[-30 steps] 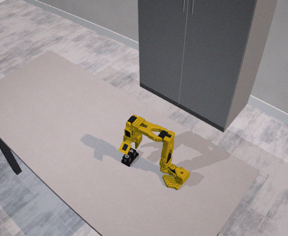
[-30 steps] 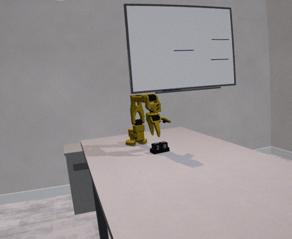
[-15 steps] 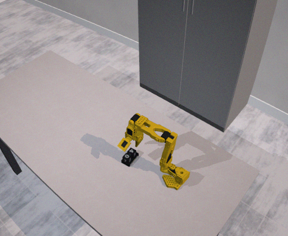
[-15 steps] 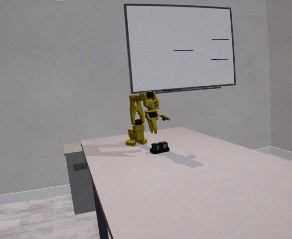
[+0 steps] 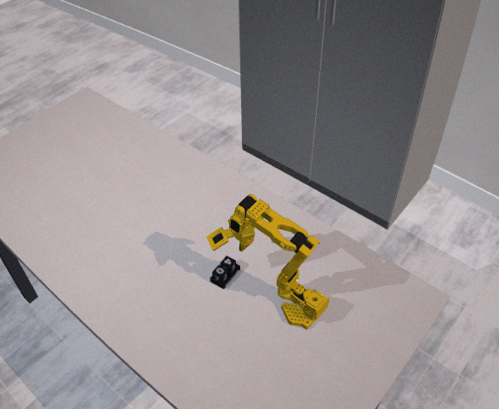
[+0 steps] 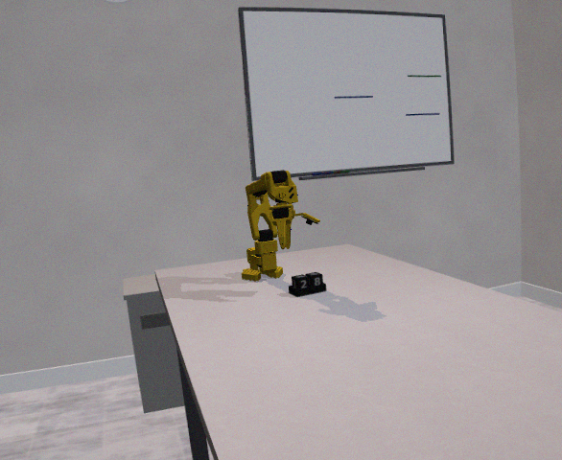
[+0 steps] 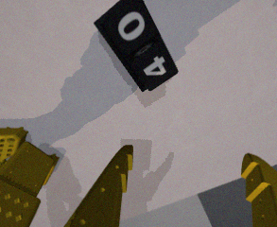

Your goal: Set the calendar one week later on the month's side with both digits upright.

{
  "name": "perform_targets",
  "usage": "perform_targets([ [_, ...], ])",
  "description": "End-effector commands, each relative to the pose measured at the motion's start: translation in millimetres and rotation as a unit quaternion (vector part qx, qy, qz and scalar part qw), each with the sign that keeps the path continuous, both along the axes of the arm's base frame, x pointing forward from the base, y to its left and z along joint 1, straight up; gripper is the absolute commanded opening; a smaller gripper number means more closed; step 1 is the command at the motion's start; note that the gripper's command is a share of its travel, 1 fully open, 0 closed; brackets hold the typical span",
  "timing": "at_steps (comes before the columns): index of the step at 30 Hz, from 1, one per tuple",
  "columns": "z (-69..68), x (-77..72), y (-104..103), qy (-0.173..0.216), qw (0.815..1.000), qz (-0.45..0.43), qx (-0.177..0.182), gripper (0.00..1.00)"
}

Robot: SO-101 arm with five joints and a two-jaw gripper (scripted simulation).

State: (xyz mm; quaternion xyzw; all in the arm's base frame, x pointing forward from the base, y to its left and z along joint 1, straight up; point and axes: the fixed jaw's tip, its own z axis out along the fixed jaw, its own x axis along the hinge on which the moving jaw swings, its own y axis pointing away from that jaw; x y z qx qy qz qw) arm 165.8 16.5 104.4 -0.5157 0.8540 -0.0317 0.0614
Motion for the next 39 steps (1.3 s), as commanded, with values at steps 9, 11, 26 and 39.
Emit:
perform_targets([
  [9,17.5,-12.2,-8,-0.069,0.967,-0.239,0.049,0.36],
  [11,18.2,-13.2,-8,-0.073,0.962,-0.258,0.053,0.36],
  [26,24.5,-23.4,-14,-0.112,0.883,-0.443,0.108,0.36],
  [39,25.7,-25.7,-16,-0.121,0.855,-0.488,0.125,0.36],
])
